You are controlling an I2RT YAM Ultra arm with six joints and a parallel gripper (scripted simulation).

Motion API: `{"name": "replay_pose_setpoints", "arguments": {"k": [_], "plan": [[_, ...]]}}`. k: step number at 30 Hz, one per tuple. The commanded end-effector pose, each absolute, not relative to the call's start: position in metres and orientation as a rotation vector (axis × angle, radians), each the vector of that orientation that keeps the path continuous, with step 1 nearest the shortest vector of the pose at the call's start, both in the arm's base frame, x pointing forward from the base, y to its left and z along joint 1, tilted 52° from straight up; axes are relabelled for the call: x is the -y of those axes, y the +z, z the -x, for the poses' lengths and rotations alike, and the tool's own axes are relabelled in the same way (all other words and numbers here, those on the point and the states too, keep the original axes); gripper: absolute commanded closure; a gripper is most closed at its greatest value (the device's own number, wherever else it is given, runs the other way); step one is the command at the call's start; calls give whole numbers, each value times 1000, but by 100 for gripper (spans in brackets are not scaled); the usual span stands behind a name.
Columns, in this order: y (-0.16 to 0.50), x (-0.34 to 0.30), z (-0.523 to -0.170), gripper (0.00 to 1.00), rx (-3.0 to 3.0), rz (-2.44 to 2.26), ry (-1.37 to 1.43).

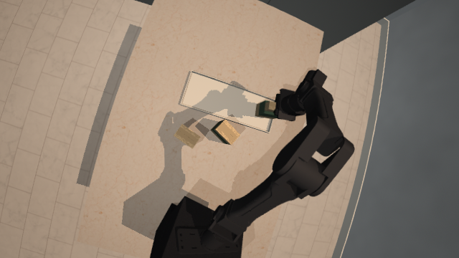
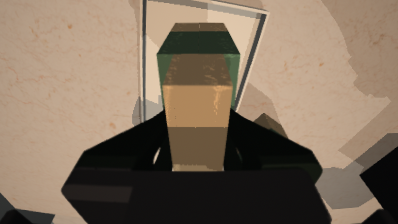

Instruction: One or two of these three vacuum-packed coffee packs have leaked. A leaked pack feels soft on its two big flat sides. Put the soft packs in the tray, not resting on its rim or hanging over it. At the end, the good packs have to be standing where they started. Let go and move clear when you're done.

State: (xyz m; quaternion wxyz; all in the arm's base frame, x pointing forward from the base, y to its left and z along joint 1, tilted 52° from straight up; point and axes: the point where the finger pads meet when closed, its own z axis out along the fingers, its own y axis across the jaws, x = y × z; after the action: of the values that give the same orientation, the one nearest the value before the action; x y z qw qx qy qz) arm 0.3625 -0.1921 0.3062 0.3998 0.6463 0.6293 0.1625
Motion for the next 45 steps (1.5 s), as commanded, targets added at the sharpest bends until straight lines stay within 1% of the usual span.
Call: {"name": "replay_pose_setpoints", "arguments": {"k": [1, 37, 45], "plan": [[329, 189, -361, 74, -1563, -1601, 414], [329, 189, -361, 74, -1563, -1602, 414], [326, 195, -370, 74, -1551, -1594, 416]]}}
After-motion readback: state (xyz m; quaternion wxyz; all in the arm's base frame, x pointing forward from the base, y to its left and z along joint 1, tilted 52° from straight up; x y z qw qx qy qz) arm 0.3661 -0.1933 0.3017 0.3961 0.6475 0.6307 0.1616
